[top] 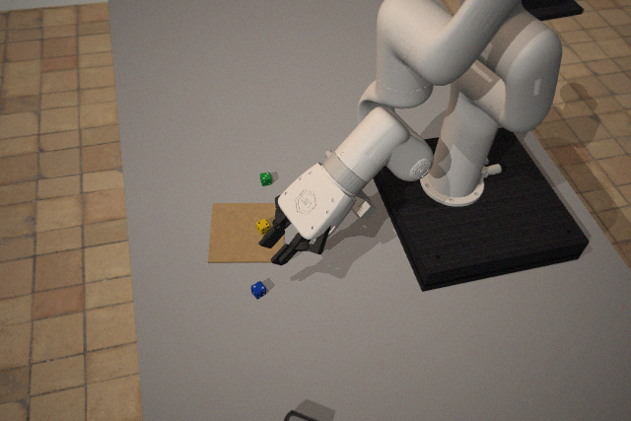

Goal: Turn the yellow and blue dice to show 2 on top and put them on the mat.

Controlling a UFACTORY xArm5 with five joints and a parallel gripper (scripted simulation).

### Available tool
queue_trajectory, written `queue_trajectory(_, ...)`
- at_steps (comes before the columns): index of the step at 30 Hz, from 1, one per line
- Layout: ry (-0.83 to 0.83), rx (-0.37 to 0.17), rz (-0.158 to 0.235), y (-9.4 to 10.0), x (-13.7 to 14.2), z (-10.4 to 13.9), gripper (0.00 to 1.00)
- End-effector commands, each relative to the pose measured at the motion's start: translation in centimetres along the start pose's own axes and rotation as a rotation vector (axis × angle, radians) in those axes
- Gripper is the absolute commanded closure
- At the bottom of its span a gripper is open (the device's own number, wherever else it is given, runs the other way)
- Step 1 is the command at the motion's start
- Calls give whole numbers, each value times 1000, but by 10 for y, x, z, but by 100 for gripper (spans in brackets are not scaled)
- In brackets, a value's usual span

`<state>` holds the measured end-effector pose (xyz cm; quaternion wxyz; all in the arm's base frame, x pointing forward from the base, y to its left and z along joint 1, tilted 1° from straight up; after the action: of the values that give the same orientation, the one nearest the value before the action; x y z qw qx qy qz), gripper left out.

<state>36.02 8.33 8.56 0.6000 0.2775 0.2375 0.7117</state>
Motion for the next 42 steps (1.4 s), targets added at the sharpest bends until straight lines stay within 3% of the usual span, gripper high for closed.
queue_trajectory(1, -1, 161, -24, -4, 2, 15, 64)
queue_trajectory(6, -3, 256, -39, -8, 4, 25, 64)
queue_trajectory(9, -3, 264, -40, -8, 4, 25, 64)
queue_trajectory(11, -4, 341, -52, -11, 5, 33, 64)
queue_trajectory(14, -5, 381, -58, -12, 6, 37, 64)
queue_trajectory(24, -8, 616, -95, -22, 9, 60, 64)
queue_trajectory(26, -8, 616, -95, -22, 9, 60, 64)
queue_trajectory(32, -11, 780, -122, -30, 11, 74, 64)
queue_trajectory(36, -12, 825, -129, -31, 12, 78, 64)
queue_trajectory(40, -12, 833, -130, -32, 12, 79, 64)
queue_trajectory(41, -12, 833, -130, -32, 12, 79, 0)
queue_trajectory(42, -12, 833, -130, -32, 12, 79, 0)
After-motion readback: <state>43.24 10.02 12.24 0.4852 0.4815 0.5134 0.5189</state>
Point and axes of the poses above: the point where the finger pads meet when closed, its own y axis back along the fingers, its own x axis across the jaws, z = x × y, the point moved 4 cm from there along y, back along the fingers, and after that the axes turned 9 degrees about -y, right-handed, at the moved point
